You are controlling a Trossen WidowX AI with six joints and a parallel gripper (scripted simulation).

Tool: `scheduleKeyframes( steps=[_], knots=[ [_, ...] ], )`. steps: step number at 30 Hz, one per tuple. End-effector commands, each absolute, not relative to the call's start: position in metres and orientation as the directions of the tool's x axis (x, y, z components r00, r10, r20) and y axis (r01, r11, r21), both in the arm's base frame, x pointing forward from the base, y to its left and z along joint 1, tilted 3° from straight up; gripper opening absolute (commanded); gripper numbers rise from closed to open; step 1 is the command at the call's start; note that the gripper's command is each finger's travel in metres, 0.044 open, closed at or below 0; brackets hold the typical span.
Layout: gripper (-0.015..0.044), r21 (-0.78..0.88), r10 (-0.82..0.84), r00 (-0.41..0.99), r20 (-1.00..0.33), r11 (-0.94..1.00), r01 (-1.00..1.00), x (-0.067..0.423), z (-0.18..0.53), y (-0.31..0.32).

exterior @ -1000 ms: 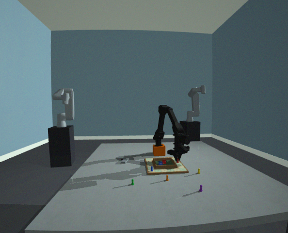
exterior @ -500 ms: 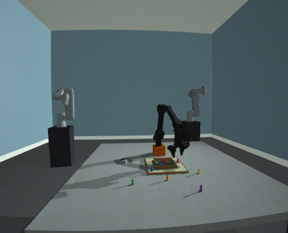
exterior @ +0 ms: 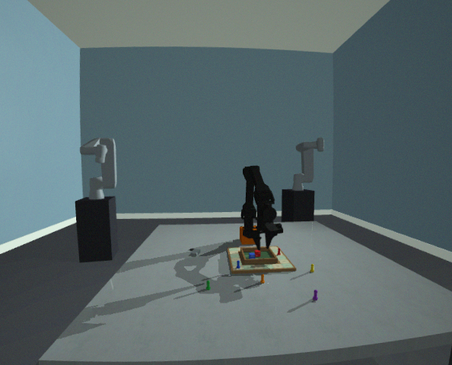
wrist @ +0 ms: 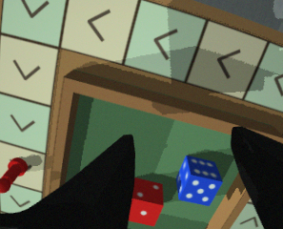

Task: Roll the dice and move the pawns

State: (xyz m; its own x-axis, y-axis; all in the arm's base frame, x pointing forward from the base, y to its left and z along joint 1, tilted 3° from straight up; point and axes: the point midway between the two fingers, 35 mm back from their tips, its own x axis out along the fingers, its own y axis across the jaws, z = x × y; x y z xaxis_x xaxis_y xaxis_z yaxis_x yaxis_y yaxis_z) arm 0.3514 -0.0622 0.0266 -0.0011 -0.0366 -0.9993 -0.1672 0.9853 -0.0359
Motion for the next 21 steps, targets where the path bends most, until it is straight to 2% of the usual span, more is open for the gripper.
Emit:
scheduleKeyframes(
  steps=[1,5,21],
  knots=[
    [0.02,-0.047,-0.048,-0.009,-0.999,0.995,-0.091,0.361,0.029,-0.131],
    [0.02,-0.053,-0.054,-0.011,-0.998,0.998,-0.039,0.36,0.03,-0.18],
    [0.02,-0.054,-0.055,-0.011,-0.998,0.998,-0.039,0.358,0.009,-0.187]
  ],
)
